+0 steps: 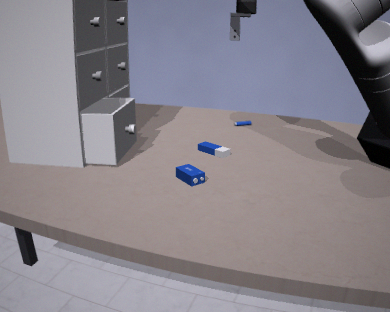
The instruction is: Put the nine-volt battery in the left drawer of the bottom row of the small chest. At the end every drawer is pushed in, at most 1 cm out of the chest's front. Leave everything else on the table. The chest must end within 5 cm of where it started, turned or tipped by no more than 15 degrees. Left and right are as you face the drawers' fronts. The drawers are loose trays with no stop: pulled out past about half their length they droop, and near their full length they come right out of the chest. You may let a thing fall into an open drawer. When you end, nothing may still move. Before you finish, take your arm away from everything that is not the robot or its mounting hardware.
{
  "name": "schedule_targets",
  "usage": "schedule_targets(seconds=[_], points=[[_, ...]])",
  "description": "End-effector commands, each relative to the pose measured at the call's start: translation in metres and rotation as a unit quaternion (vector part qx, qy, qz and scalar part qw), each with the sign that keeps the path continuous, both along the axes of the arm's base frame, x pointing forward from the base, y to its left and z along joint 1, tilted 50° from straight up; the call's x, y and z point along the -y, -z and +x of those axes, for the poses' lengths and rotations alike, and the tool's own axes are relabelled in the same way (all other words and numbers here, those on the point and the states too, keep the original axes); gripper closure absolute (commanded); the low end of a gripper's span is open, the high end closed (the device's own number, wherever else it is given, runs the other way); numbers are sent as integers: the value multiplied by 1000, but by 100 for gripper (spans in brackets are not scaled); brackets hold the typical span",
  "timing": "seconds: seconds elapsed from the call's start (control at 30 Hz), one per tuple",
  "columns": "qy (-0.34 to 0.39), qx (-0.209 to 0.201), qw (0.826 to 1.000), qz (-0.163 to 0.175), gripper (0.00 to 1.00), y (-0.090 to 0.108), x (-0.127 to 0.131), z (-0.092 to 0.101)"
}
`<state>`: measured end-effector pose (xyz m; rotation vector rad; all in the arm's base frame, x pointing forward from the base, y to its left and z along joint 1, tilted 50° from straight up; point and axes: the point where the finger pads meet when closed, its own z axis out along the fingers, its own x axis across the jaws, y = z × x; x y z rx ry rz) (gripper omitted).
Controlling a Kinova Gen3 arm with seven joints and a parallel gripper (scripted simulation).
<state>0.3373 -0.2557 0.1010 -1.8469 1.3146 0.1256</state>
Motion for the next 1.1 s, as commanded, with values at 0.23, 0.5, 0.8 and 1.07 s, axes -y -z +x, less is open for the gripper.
schedule_targets(seconds=[0.23, 0.5, 0.8, 1.07], points=[[-1, -3, 1000, -1, 33, -2, 0, -1], [-1, -3, 1000, -1, 33, -2, 0, -1], [-2, -3, 1000, -1, 33, -2, 0, -1], [-5, 2, 1000, -1, 33, -4, -3, 0]])
